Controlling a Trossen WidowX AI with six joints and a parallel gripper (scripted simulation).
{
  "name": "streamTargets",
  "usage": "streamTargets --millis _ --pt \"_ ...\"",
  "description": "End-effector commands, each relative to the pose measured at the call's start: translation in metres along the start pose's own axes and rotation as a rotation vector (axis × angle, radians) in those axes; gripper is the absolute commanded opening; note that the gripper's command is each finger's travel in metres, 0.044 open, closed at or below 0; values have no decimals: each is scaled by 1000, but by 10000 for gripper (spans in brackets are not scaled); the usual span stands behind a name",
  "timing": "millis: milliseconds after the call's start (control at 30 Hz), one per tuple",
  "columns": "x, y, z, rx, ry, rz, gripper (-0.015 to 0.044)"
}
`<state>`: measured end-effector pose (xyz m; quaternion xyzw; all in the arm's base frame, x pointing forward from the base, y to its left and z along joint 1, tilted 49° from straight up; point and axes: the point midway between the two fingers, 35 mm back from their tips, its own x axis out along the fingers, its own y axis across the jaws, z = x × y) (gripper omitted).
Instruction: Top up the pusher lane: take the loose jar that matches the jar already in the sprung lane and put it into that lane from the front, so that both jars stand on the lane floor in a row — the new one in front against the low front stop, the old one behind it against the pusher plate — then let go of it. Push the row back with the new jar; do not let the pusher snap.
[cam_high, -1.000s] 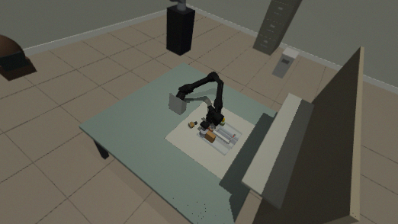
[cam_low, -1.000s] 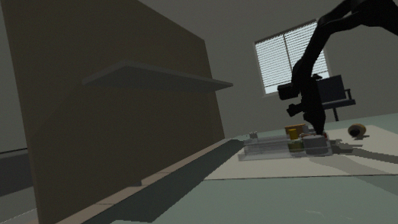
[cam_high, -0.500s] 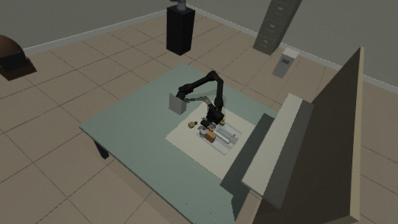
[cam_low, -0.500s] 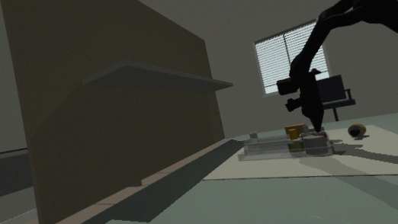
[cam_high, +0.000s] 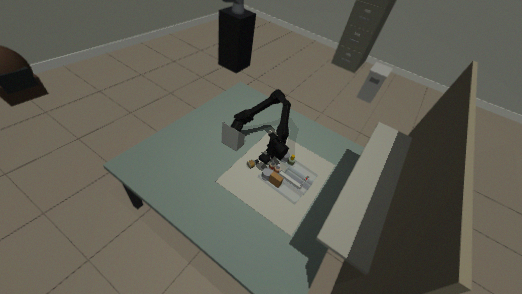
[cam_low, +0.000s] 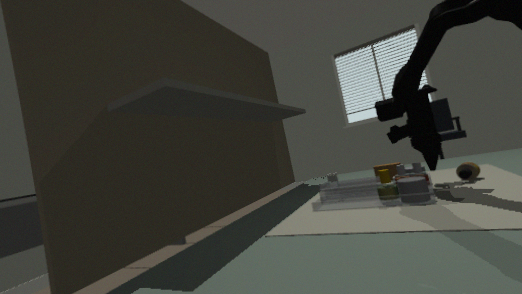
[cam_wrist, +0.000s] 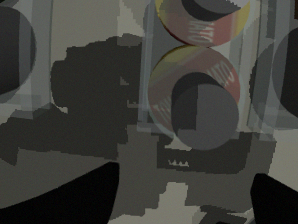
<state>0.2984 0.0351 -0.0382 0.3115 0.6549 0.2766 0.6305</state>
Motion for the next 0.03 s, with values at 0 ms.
streamTargets --millis 0 --pt "0 -1 -12 -5 2 -3 290"
